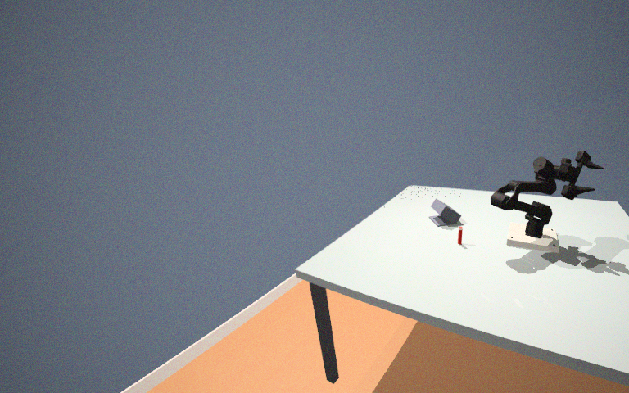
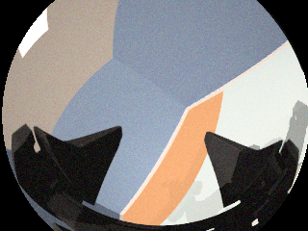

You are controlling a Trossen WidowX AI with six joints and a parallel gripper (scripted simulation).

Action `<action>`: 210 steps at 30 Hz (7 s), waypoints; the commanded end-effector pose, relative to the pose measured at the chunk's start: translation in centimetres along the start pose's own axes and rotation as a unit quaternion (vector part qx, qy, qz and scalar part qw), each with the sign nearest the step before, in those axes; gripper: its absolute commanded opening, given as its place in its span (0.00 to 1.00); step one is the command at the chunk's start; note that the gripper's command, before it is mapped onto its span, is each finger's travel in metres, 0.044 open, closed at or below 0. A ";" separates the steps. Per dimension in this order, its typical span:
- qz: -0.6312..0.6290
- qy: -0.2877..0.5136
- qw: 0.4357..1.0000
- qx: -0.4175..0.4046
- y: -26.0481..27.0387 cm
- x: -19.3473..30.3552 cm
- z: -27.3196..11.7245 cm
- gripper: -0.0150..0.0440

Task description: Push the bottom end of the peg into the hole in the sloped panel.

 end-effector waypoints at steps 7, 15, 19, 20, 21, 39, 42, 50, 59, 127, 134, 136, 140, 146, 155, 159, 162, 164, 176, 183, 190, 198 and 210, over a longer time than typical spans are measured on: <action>-0.026 0.039 0.998 -0.028 1.1 1.1 -0.4 1.00; -0.059 0.097 0.991 -0.072 2.6 2.7 -1.2 1.00; -0.074 0.126 0.985 -0.094 3.4 3.5 -1.7 1.00; -0.077 0.133 0.983 -0.100 3.5 3.7 -1.9 1.00; -0.076 0.140 0.982 -0.106 3.6 3.8 -2.0 1.00; -0.119 0.263 0.935 -0.205 5.7 6.7 -5.5 1.00; -0.130 0.284 0.923 -0.222 6.1 7.2 -6.3 1.00; -0.159 0.338 0.887 -0.270 6.9 8.3 -8.6 1.00; -0.185 0.396 0.838 -0.326 7.8 9.2 -11.5 1.00; -0.287 0.631 0.231 -0.683 3.6 -0.3 -35.2 1.00; -0.288 0.629 0.158 -0.705 2.2 -2.8 -36.6 1.00; -0.288 0.628 0.138 -0.710 1.8 -3.5 -36.9 1.00; -0.287 0.624 0.097 -0.721 1.0 -5.0 -37.4 1.00; -0.289 0.612 0.032 -0.736 -0.4 -7.4 -38.1 1.00; -0.292 0.586 -0.062 -0.753 -2.5 -11.0 -38.6 1.00; -0.293 0.572 -0.101 -0.760 -3.5 -12.6 -38.5 1.00; -0.292 0.558 -0.129 -0.766 -4.3 -13.8 -38.4 1.00; -0.291 0.548 -0.148 -0.770 -4.9 -14.5 -38.2 1.00; -0.290 0.490 -0.259 -0.780 -7.8 -19.0 -37.0 1.00; -0.289 0.451 -0.322 -0.780 -9.4 -21.7 -35.8 1.00; -0.285 0.408 -0.378 -0.781 -10.9 -24.1 -34.2 1.00; -0.281 0.356 -0.437 -0.777 -12.6 -26.7 -32.0 1.00; -0.296 0.274 -0.520 -0.753 -15.1 -30.0 -27.9 1.00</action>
Point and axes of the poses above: the point midway between the two fingers, 35 mm back from their tips, its own z axis out along the fingers, its own y axis across the jaws, x = y × z, the point moved 8 cm from there along -z, back along the fingers, and after that the axes turned 14 degrees about z, right-handed, at the moved point
